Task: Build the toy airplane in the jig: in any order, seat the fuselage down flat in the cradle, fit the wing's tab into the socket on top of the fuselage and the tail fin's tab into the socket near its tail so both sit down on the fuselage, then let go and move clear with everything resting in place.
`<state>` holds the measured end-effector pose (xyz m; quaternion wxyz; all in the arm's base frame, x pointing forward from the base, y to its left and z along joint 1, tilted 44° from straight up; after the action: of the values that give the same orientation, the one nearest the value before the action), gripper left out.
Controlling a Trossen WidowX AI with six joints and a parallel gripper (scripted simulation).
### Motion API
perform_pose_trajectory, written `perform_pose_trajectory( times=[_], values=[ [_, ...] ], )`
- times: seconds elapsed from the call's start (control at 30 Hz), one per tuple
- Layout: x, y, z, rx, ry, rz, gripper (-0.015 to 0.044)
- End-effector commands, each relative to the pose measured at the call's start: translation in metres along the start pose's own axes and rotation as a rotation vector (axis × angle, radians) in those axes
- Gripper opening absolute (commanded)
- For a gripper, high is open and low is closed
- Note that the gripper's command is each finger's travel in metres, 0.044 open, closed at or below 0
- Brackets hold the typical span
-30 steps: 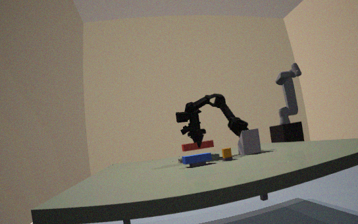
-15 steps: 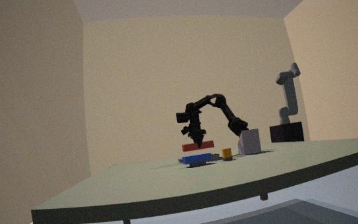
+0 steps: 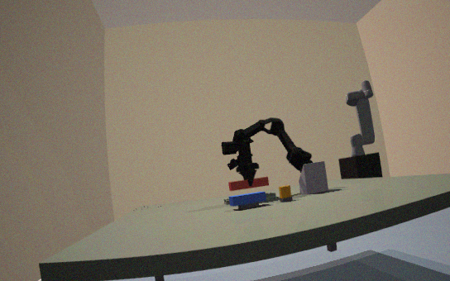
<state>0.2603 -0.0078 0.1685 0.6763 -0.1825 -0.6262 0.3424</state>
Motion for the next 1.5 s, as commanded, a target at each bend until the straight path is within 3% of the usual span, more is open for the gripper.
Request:
perform_pose_trajectory(
  times=[0.0, 0.8, 0.97, 1.13, 1.47],
  values=[
    [-0.006, -0.001, 0.000, 0.002, 0.004, 0.006, 0.0197],
    [-0.037, -0.002, 0.001, 0.001, 0.004, 0.008, 0.0197],
    [-0.036, -0.002, 0.001, -0.002, 0.001, 0.002, 0.0164],
    [-0.036, -0.002, 0.001, -0.002, 0.001, 0.002, 0.0032],
    [-0.036, -0.002, 0.001, -0.002, 0.001, 0.002, 0.0295]
  ],
)
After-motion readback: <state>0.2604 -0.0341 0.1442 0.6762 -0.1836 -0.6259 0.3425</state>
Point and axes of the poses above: the point midway between the two fingers, 35 mm back from their tips, its own x axis back along the fingers, its own y axis across the jaws, z = x × y, the point moved 10 cm from there along x, back along the fingers, and after that the axes turned 12 degrees about x, right-handed, at the moved point
